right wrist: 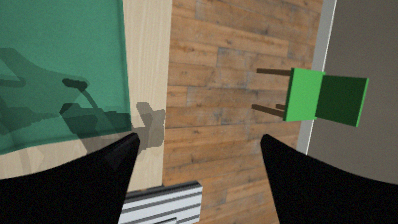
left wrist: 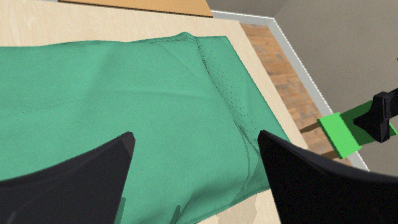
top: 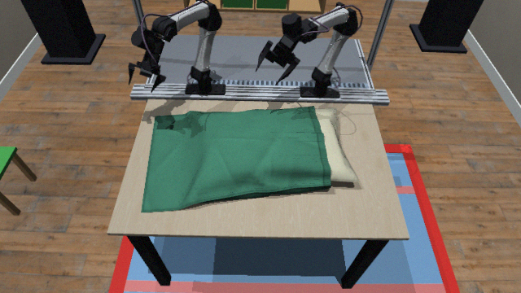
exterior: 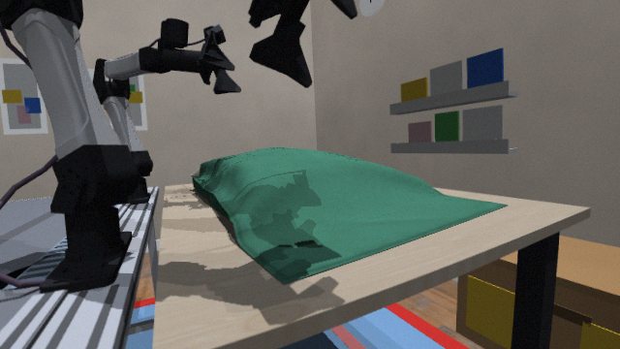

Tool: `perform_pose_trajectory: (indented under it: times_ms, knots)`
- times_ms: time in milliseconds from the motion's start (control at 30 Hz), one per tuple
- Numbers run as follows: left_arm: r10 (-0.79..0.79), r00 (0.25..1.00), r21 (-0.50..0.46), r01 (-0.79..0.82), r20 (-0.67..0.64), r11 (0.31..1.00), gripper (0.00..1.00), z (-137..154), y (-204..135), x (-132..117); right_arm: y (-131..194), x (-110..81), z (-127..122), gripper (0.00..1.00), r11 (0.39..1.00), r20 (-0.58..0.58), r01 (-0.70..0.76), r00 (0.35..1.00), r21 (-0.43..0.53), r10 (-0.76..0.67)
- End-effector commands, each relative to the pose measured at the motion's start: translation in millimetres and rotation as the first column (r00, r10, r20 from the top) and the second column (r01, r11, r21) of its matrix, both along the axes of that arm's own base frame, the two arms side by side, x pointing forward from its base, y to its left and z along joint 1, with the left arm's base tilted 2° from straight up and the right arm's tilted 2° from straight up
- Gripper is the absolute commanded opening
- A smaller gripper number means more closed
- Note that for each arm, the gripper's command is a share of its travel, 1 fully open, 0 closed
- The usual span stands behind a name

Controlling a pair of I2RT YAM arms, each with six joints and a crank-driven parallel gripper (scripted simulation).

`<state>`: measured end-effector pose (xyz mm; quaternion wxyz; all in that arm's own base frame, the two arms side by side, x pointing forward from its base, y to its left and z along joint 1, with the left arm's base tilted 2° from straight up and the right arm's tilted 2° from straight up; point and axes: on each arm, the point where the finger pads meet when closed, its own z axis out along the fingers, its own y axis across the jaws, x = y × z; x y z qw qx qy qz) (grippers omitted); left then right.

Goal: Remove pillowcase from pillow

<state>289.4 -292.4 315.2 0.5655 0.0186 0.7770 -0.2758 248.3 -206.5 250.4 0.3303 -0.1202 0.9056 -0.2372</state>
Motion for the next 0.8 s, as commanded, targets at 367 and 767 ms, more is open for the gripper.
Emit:
perform_pose_trajectory:
  times_ms: [367,767]
  knots:
    - [0.052,0.989,0.074,-0.063,0.135,0.995,1.0,20,78,36,52,50.2,37,1.0,0.998,0.328,0.01,0.944,0.062,-0.03]
    - [0.139,0.963,0.137,-0.174,0.229,0.975,1.0,32,145,62,100,85.0,63,1.0,0.984,0.521,-0.077,0.853,0.163,-0.02]
